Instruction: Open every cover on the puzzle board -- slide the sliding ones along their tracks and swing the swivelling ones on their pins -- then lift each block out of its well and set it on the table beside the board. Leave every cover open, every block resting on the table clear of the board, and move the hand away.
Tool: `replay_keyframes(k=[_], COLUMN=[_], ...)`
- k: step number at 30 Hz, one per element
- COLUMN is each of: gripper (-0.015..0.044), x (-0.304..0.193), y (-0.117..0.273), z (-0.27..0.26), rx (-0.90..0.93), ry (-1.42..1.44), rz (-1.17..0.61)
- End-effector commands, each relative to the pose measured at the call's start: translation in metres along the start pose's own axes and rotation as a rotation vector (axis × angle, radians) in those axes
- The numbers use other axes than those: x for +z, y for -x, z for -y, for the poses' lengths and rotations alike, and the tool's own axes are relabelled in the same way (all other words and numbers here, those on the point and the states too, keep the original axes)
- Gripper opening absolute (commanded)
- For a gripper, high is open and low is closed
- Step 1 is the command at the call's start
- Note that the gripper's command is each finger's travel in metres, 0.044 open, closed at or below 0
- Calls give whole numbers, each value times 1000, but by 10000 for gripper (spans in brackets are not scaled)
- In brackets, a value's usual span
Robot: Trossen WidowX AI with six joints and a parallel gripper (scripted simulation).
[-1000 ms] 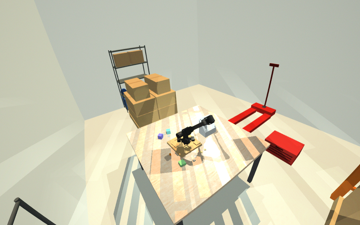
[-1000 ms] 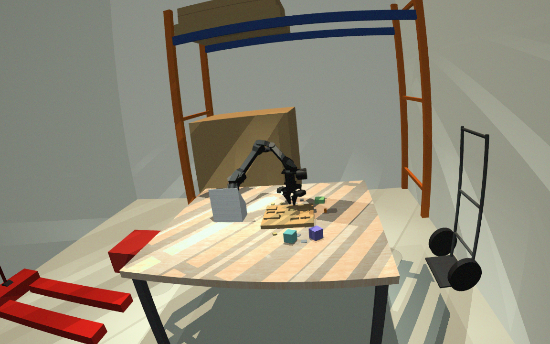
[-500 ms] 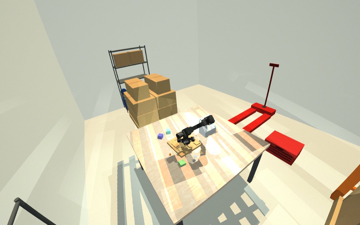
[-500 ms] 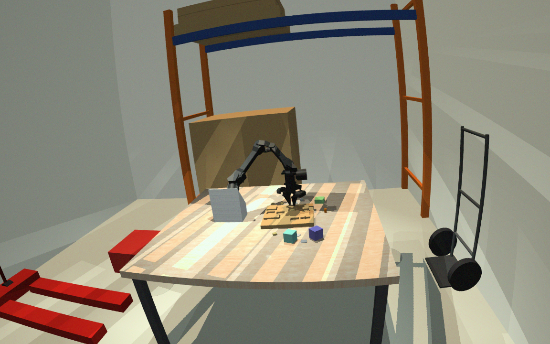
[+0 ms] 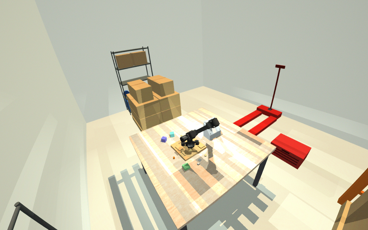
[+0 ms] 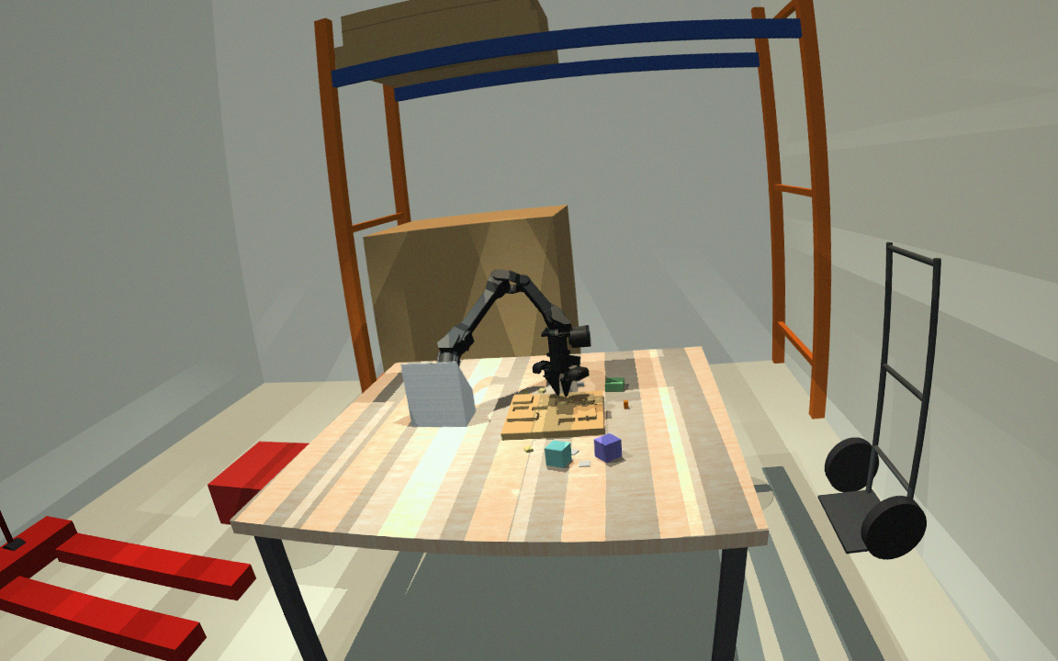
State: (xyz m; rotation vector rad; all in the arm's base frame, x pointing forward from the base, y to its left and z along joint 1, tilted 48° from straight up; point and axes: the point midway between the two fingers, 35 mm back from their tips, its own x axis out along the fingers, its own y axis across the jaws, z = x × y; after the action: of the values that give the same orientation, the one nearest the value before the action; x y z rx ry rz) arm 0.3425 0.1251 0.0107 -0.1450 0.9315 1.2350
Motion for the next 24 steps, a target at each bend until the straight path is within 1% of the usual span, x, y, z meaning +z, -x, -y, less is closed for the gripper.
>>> replay_keyframes(k=[1,24], gripper=[144,144], x=[0,0], y=[-4,-20], z=[0,-1], rx=[2,2], ry=[-3,-4], rz=[3,4])
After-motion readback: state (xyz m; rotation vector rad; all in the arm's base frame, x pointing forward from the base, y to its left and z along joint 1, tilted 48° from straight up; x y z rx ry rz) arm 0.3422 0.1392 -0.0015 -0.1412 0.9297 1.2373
